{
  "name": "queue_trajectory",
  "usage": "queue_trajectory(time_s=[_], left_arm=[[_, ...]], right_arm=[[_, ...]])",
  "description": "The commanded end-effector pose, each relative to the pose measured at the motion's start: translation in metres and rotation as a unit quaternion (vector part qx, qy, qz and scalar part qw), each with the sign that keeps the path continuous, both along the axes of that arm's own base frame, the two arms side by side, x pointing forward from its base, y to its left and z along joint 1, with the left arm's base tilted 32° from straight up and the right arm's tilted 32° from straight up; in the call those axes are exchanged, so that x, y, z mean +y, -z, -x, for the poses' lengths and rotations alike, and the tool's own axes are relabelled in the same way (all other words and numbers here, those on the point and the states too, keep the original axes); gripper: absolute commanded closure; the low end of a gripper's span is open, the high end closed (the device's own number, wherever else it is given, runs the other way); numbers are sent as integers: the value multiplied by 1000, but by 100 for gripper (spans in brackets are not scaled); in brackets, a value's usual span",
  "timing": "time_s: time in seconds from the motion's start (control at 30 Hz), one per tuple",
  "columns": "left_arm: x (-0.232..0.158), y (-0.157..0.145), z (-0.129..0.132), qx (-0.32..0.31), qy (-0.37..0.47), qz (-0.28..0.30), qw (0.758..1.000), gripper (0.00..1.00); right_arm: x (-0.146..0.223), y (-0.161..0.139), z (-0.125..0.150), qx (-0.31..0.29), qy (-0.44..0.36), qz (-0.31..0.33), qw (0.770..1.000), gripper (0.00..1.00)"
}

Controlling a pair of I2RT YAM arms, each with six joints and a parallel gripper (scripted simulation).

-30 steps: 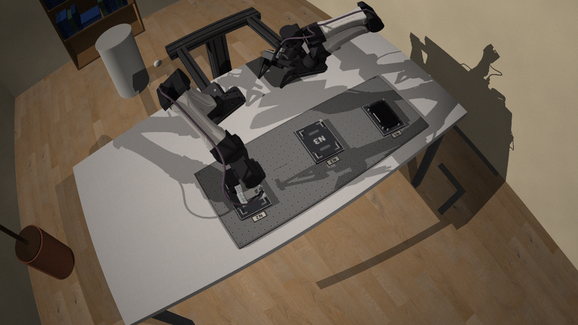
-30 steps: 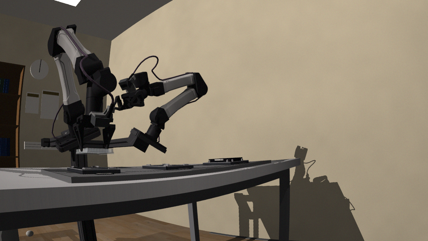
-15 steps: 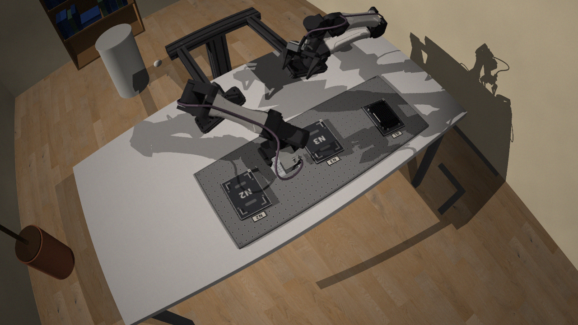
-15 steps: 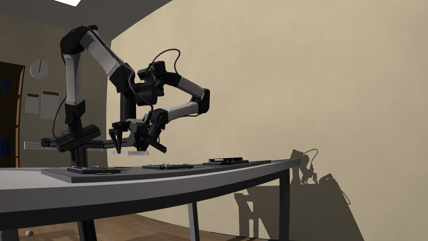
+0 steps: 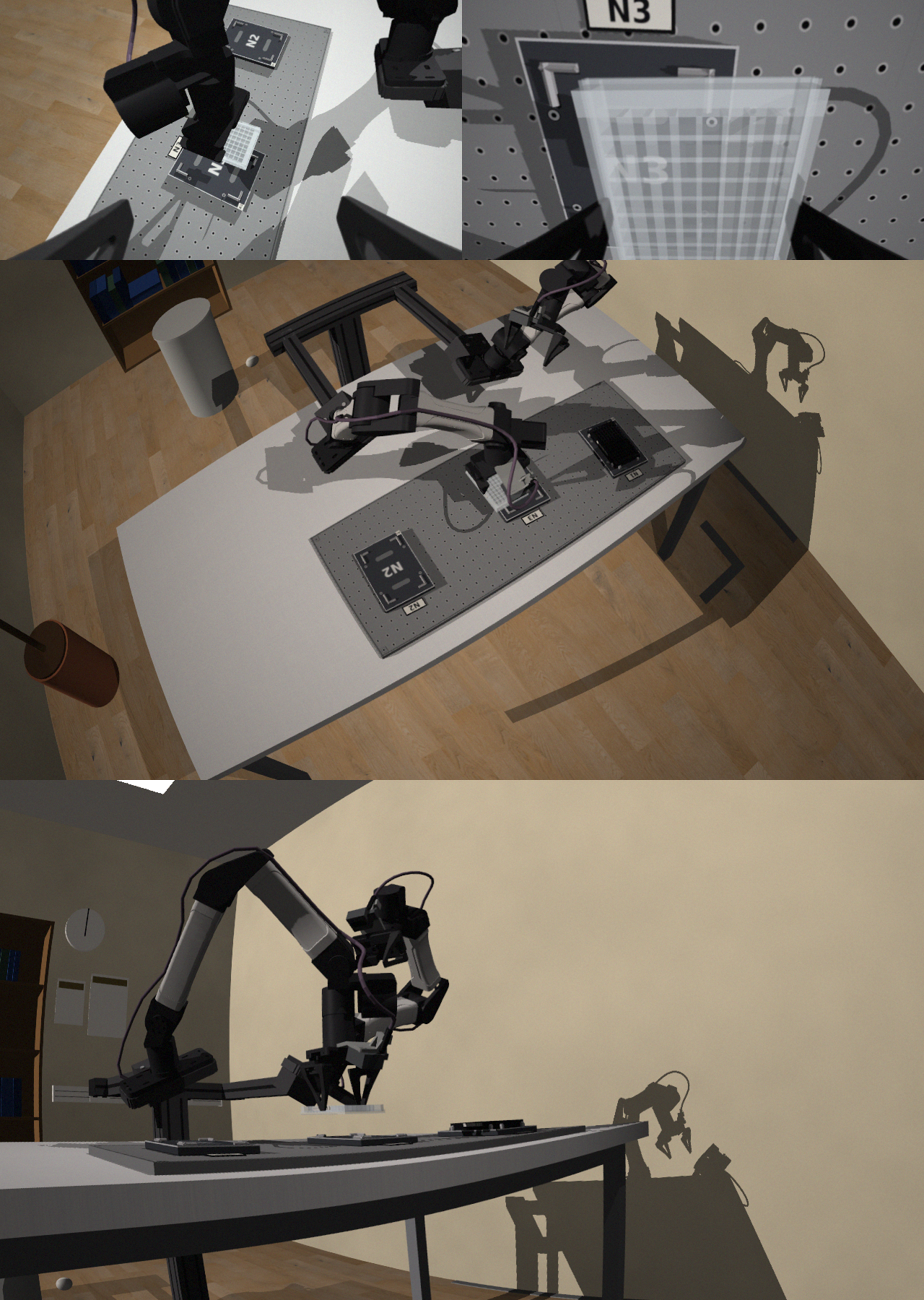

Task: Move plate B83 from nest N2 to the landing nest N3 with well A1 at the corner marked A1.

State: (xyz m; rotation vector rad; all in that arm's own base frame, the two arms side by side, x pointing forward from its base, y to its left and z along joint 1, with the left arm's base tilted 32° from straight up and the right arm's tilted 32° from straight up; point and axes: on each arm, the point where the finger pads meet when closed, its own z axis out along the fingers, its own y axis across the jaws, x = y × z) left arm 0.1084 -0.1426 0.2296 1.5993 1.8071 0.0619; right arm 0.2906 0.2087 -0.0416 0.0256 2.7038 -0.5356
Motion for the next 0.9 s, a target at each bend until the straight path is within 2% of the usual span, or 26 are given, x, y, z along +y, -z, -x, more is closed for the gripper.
queue_trajectory(time_s=[0.0, 0.07, 0.2, 0.4, 0.73, 0.8, 0.87], left_arm=[[26, -8, 5, 32, 27, -69, 997, 0], [26, -8, 5, 32, 27, -69, 997, 0], [38, -27, -2, 32, 10, -70, 997, 0], [50, -41, -10, 36, -10, -77, 996, 0], [51, -48, -16, 29, -30, -68, 997, 0], [51, -48, -16, 28, -30, -68, 997, 0], [51, -48, -16, 28, -30, -68, 997, 0]], right_arm=[[22, 6, 4, 0, 17, 3, 1000, 20], [22, 6, 4, 0, 17, 3, 1000, 20], [41, 12, -1, -23, 20, -7, 1000, 20], [46, 17, 5, -14, 9, 0, 1000, 20], [42, 18, 0, -15, 18, -2, 1000, 20], [48, 22, -13, -23, 19, -25, 999, 20], [43, 31, -12, -18, 19, -22, 999, 20]])
